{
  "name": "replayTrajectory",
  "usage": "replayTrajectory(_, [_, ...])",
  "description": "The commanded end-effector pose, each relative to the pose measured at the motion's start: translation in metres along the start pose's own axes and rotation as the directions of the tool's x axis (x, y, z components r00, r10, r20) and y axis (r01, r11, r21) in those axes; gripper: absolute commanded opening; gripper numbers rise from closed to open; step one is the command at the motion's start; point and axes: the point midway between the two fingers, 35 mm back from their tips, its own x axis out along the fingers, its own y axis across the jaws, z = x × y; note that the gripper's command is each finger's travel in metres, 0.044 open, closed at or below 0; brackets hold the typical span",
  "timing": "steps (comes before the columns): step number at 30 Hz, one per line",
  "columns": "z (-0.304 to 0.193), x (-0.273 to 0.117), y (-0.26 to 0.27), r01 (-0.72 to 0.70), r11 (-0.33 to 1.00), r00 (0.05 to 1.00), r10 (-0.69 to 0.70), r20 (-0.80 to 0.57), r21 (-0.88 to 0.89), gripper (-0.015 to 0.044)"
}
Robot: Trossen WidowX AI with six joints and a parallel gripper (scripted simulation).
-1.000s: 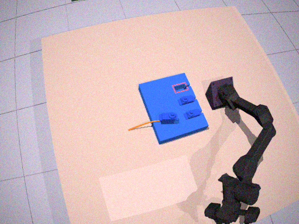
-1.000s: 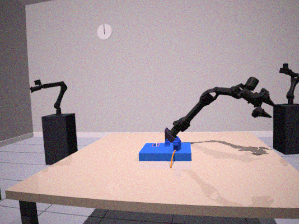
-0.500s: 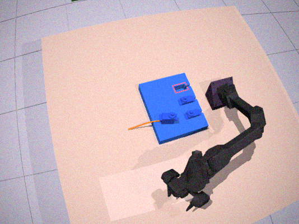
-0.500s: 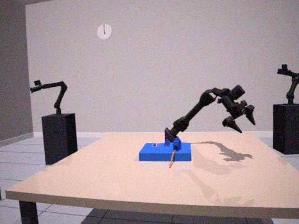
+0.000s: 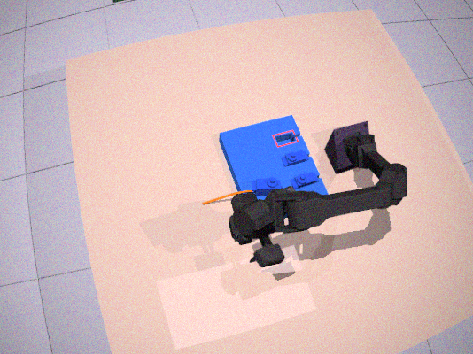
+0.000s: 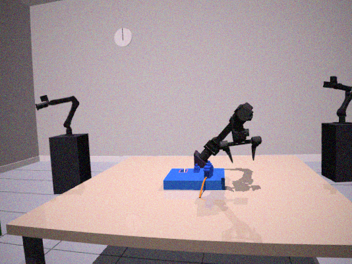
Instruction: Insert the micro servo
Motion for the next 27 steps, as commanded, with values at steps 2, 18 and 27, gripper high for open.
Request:
replayTrajectory(2, [-0.025,-0.008,-0.064,0.106,0.991,0.99,-0.097,-0.103,0.087,0.044])
replayTrajectory(18, [-0.098,-0.046,-0.157,0.217,0.944,0.924,-0.116,-0.364,0.25,0.044])
replayTrajectory(27, [-0.107,-0.023,-0.161,0.216,0.944,0.924,-0.115,-0.363,0.25,0.044])
